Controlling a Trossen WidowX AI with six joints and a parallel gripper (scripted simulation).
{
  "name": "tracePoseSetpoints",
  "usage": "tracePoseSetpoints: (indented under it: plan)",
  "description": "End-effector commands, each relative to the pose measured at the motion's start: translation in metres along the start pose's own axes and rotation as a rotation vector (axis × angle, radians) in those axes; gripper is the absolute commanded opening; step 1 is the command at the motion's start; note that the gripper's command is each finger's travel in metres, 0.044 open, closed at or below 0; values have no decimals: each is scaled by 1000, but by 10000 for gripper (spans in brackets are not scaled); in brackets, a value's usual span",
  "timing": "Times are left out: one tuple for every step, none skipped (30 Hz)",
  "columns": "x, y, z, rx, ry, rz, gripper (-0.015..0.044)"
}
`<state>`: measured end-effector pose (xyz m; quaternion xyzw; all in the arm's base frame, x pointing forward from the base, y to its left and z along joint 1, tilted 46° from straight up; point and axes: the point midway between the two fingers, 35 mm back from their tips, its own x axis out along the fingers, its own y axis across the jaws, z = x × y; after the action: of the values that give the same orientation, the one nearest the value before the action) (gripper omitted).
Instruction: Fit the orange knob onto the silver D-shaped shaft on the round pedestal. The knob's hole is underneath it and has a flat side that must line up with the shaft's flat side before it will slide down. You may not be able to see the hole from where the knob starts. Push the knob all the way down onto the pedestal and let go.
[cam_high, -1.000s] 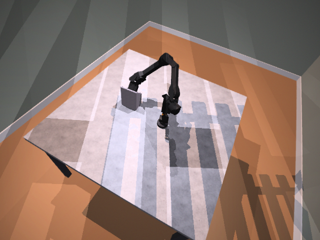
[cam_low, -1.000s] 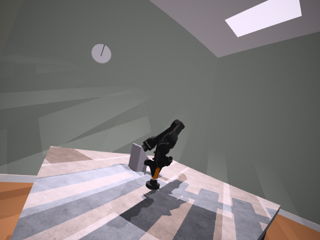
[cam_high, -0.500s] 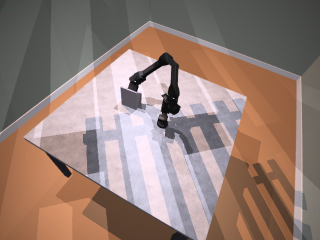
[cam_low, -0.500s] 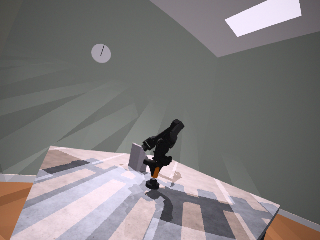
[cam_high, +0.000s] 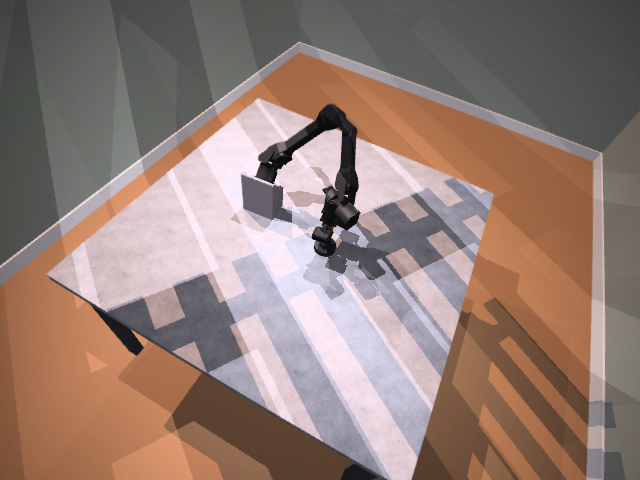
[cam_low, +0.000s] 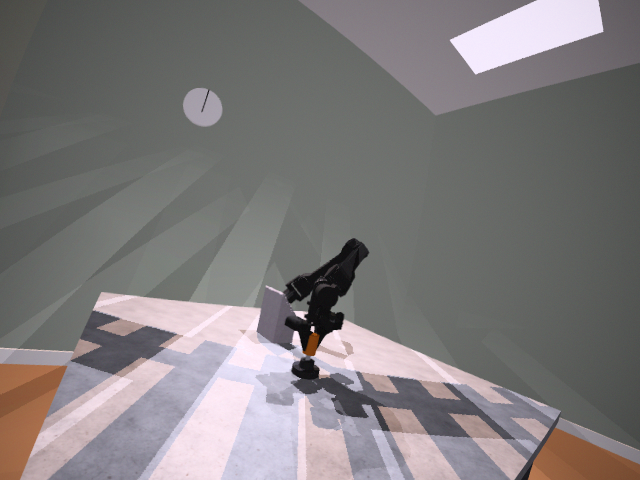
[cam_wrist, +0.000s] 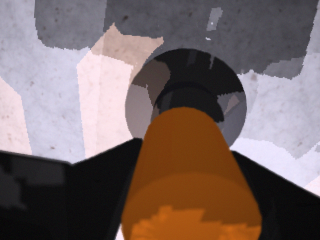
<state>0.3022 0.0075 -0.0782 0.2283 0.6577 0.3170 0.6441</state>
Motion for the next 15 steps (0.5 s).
tracePoseSetpoints:
  plan:
    - [0,-1,1,9,-4,-4,0]
    - [0,-1,2,9,-5,-4,0]
    - [0,-1,2,9,-5,-4,0]
    - [0,-1,2,9,-5,-4,0]
    - [-1,-1,3,9,-5,-4,0]
    - [-1,-2,3,9,-5,-4,0]
    - [-1,-2,3,9,-5,-4,0]
    - [-1,-2,3,9,-5,-4,0]
    - [-1,-3,4,9,-5,-4,0]
    - [-1,-3,4,9,-5,-4,0]
    - [-2,-4,5,9,-5,-4,0]
    - [-2,-4,5,9,-5,-5,0]
    - [-2,-5,5,9,-5,-5,0]
    - [-2,-5,6,9,-5,-5,0]
    - [-3,-5,7,9,-5,-5,0]
